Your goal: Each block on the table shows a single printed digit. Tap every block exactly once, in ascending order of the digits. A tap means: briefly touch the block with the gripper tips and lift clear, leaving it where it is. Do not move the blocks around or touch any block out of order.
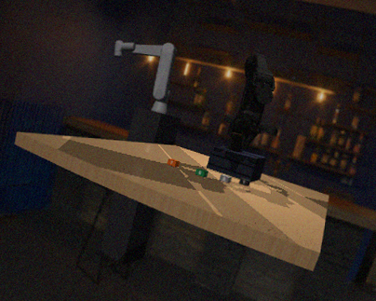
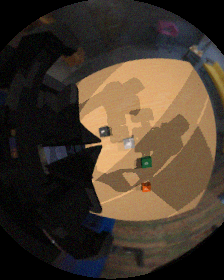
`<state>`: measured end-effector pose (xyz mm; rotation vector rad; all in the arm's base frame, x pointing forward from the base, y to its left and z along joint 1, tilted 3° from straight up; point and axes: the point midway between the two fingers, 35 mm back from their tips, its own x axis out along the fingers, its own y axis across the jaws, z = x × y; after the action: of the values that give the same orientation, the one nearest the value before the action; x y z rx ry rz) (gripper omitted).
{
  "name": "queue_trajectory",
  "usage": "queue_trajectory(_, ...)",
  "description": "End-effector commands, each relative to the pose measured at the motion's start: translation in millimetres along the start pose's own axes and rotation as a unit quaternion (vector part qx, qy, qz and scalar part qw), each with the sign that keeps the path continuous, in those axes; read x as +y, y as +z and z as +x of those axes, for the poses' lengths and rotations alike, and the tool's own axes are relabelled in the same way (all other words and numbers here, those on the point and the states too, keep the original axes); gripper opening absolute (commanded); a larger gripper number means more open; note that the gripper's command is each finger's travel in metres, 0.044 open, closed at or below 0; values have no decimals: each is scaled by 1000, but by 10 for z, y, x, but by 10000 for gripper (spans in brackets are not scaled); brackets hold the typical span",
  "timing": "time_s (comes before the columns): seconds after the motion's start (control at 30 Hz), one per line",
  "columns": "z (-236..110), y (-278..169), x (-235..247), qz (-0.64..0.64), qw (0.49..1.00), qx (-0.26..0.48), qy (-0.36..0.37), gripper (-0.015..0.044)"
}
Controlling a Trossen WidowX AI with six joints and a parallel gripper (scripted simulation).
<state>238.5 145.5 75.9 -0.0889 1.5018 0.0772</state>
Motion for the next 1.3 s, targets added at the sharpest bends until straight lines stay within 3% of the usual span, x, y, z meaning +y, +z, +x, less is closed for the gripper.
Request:
queue_trajectory(0.0, 6, 297, -364, 19, 1000, -5, -9, 20)
queue_trajectory(0.53, -27, 988, -2032, -10, 1000, 1, -11, 20)
queue_trajectory(0.7, 7, 997, -2081, -11, 1000, 2, -11, 20)
queue_trajectory(0.87, 752, 991, -2097, -11, 1000, 2, -11, 20)
queue_trajectory(1.27, 839, 988, -2098, -11, 1000, 2, -11, 20)
